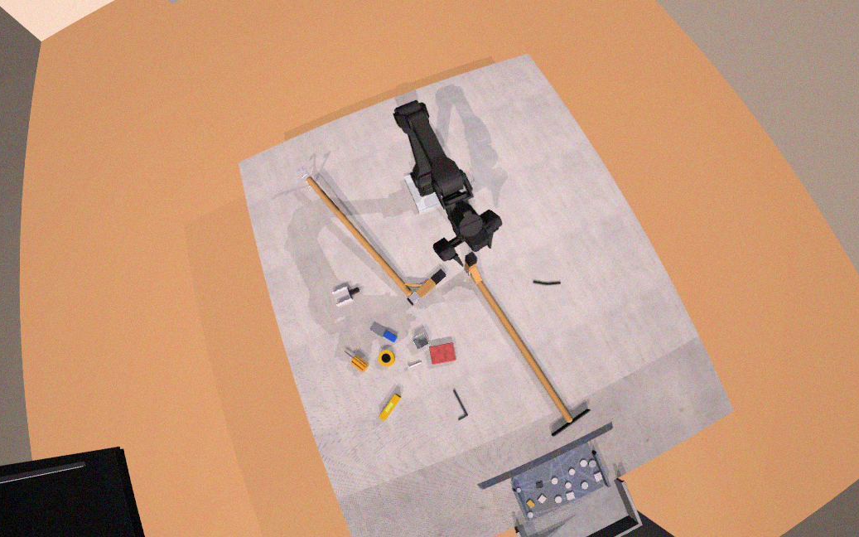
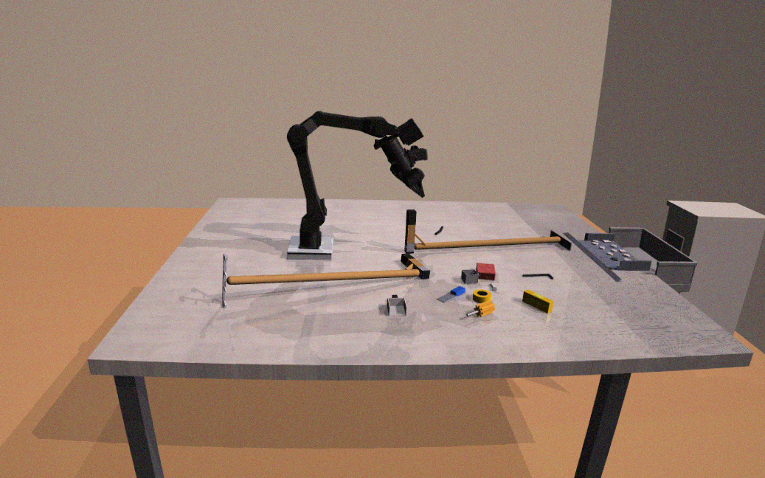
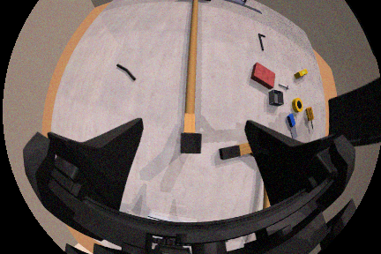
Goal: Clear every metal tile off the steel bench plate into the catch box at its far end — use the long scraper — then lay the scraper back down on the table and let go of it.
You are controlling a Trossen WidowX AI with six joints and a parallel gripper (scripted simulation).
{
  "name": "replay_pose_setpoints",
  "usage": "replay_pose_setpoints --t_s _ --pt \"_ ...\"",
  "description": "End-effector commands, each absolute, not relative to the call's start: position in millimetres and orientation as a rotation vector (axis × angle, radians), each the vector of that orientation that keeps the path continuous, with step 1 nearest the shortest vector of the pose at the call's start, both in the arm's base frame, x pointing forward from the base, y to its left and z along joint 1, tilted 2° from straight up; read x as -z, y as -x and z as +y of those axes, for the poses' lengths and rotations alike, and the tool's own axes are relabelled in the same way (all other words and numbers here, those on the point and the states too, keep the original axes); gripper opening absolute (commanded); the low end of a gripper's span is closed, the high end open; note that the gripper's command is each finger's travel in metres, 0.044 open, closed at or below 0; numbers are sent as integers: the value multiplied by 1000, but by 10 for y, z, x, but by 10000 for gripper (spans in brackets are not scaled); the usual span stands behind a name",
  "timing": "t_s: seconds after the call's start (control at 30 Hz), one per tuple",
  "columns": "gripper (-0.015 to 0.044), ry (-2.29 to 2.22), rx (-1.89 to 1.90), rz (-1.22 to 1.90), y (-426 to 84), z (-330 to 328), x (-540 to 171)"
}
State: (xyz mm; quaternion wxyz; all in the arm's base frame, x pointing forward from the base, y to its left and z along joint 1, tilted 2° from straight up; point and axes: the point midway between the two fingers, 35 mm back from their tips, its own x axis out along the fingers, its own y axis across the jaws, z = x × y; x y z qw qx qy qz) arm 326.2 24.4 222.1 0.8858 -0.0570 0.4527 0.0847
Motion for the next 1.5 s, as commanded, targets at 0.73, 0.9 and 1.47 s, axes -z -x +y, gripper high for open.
replay_pose_setpoints --t_s 0.73,0.9,1.47 --pt "440 97 -161 862 -2752 166 -2026" --pt "440 97 -161 862 -2765 165 -1894" --pt "440 97 -161 861 -2831 162 -1586"
